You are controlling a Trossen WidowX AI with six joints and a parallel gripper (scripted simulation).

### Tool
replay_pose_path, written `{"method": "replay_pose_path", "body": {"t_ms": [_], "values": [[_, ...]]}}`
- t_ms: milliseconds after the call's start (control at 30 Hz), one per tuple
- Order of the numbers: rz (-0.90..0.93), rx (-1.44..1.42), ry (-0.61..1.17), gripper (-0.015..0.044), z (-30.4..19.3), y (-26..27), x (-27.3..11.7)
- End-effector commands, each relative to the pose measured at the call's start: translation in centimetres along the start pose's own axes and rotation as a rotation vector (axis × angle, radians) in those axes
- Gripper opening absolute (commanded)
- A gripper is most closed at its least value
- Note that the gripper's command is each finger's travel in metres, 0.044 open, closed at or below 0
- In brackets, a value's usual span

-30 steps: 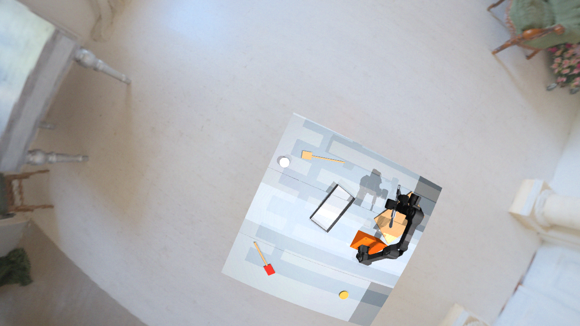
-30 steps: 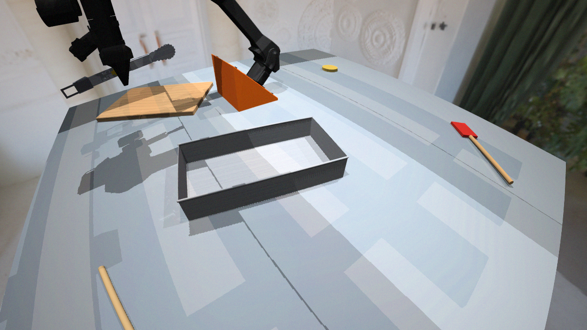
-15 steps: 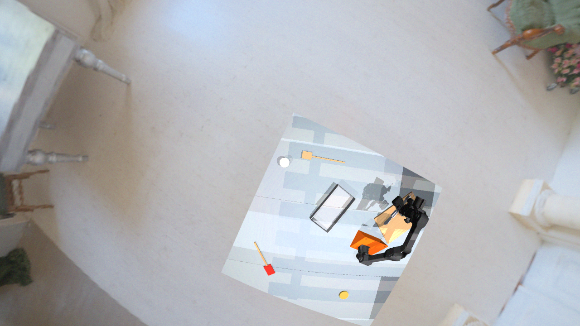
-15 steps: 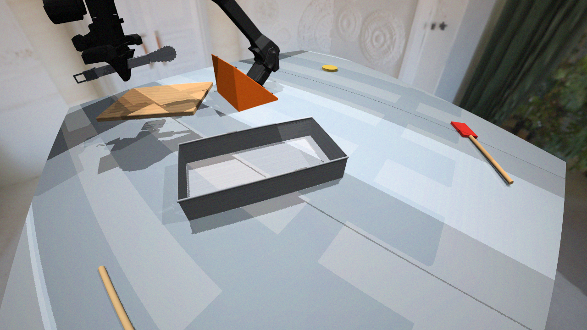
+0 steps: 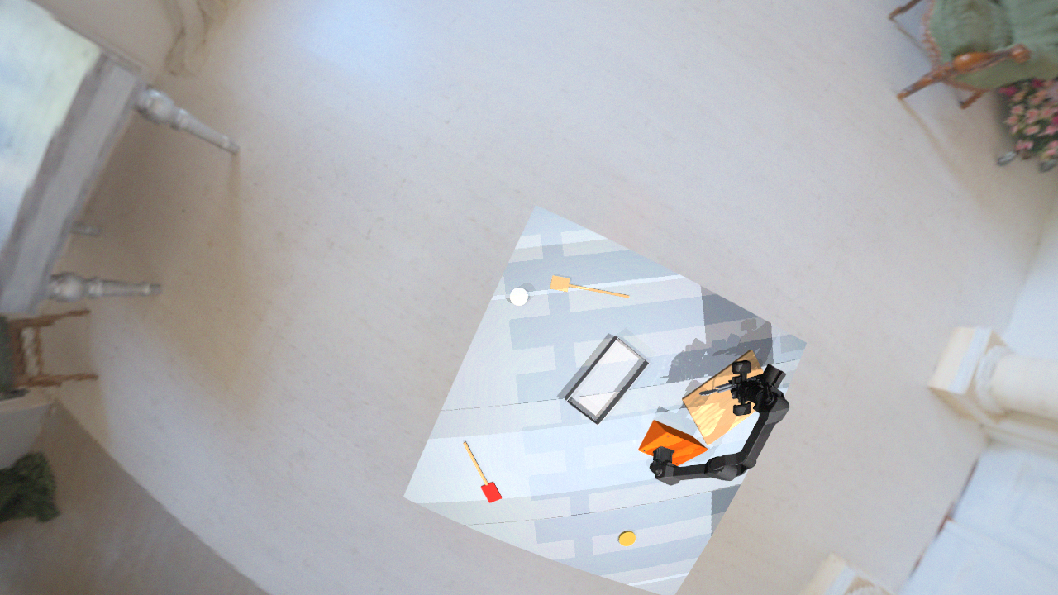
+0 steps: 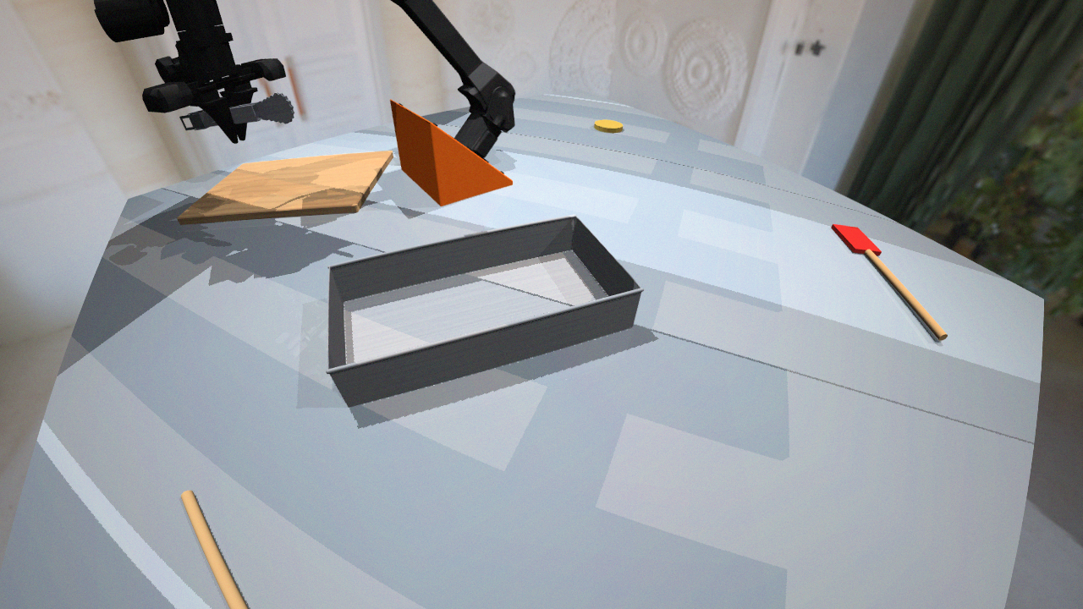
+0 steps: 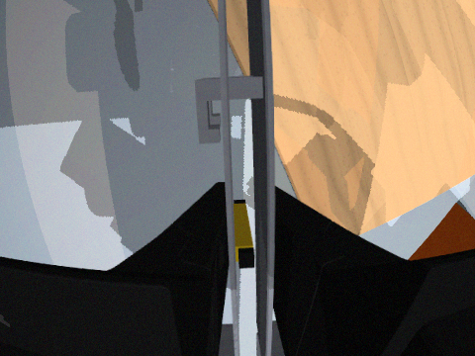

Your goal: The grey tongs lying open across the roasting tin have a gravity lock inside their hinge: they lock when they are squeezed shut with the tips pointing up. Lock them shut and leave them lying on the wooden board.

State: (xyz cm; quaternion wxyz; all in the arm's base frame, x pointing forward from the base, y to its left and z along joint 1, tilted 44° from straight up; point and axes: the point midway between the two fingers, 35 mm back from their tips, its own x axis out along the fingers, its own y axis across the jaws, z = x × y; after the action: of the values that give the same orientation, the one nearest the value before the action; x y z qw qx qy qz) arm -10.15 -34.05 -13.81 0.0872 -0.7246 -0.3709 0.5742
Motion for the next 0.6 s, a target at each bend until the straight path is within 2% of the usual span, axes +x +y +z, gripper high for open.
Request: {"method": "replay_pose_path", "body": {"t_ms": [0, 567], "values": [[0.006, 0.146, -0.010, -0.0150, 0.6, -0.7, -0.4], [0.002, 0.804, -0.010, -0.0150, 3.2, -3.5, -0.1]]}}
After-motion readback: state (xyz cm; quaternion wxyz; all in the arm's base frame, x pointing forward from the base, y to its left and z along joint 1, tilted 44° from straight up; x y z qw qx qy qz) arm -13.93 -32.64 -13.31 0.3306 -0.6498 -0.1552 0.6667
